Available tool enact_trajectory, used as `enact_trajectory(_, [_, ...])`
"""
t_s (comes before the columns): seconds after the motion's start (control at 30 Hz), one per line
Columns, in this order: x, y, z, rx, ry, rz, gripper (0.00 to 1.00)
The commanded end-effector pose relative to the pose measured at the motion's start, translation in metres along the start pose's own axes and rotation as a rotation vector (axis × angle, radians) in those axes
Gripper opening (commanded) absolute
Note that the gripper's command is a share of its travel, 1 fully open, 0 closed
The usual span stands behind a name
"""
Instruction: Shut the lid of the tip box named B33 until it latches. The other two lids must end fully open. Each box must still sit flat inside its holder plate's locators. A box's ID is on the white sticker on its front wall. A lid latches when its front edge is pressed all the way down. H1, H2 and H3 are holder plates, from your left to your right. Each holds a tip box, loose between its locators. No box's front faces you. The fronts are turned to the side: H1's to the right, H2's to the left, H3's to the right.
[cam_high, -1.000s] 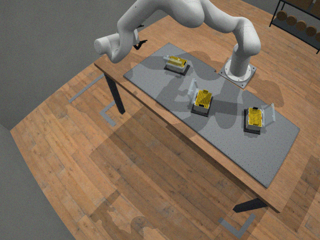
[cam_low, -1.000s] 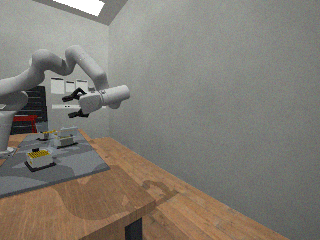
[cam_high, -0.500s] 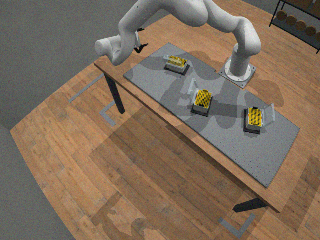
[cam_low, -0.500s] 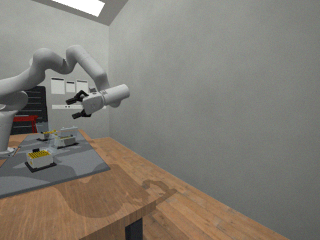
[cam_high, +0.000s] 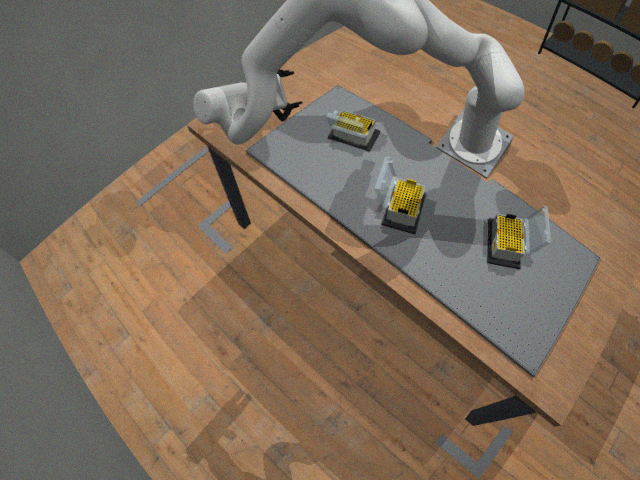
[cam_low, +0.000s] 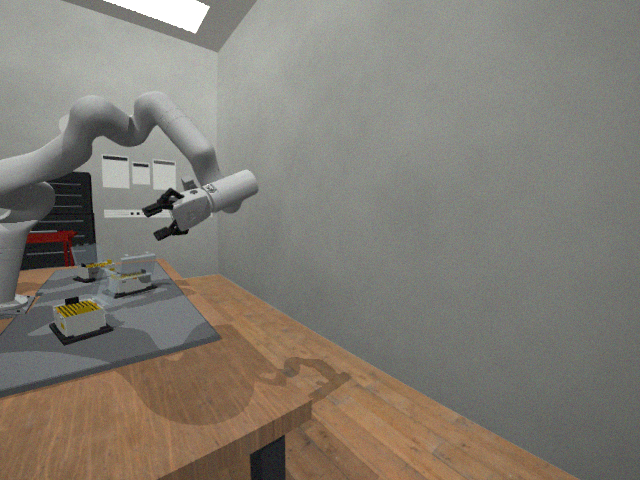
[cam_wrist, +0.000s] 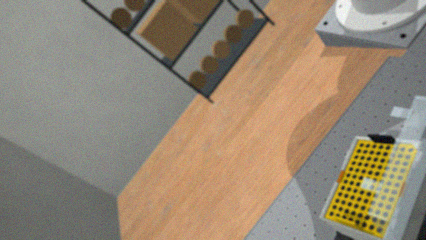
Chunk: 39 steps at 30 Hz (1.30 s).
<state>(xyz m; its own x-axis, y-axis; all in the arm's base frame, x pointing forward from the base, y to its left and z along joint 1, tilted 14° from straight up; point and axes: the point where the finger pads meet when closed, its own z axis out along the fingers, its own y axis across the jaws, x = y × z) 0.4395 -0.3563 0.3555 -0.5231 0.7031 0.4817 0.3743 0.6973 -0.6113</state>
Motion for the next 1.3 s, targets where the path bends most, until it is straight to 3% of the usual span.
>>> enact_trajectory(0.0, [0.01, 0.02, -0.008, -0.006, -0.006, -0.007, 1.0])
enact_trajectory(0.13, [0.015, 0.03, -0.011, -0.006, -0.006, -0.007, 1.0])
enact_trajectory(0.3, [0.022, 0.042, -0.015, -0.056, -0.045, -0.08, 1.0])
enact_trajectory(0.67, [0.045, 0.081, -0.026, -0.056, -0.045, -0.08, 1.0])
enact_trajectory(0.77, [0.053, 0.093, -0.029, -0.106, -0.078, -0.151, 1.0])
enact_trajectory(1.2, [0.079, 0.13, -0.037, -0.106, -0.078, -0.152, 1.0])
enact_trajectory(1.27, [0.086, 0.137, -0.038, -0.143, -0.099, -0.203, 1.0])
